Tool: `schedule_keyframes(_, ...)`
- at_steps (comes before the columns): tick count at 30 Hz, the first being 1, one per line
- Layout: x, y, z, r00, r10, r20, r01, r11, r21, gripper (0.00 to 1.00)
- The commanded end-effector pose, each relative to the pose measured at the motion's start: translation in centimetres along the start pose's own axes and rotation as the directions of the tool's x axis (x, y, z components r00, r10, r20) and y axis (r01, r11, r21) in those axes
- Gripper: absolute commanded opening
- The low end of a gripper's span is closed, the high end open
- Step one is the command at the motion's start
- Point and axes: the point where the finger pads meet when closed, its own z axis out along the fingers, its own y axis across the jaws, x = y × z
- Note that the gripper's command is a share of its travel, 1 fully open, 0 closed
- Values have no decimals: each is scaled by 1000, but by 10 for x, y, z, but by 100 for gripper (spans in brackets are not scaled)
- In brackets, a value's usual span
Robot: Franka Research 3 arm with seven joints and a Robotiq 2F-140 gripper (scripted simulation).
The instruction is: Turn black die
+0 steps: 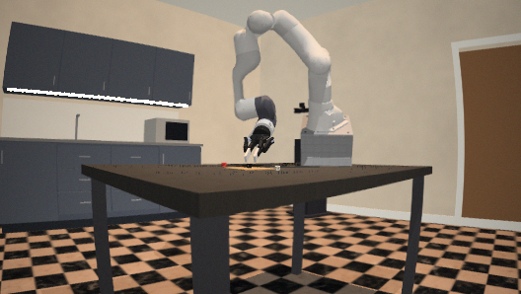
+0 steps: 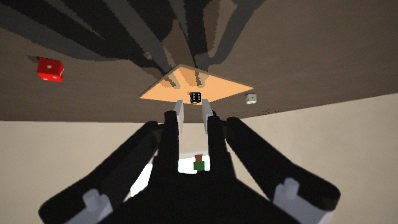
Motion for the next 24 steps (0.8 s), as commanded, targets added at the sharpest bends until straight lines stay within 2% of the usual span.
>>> schedule_keyframes(1, -4, 3, -7, 1000, -9, 11, 9, 1000, -8, 19)
schedule_keyframes(12, -7, 3, -10, 1000, -9, 11, 9, 1000, -8, 19)
schedule_keyframes(24, -42, 3, -29, 1000, -9, 11, 9, 1000, -8, 19)
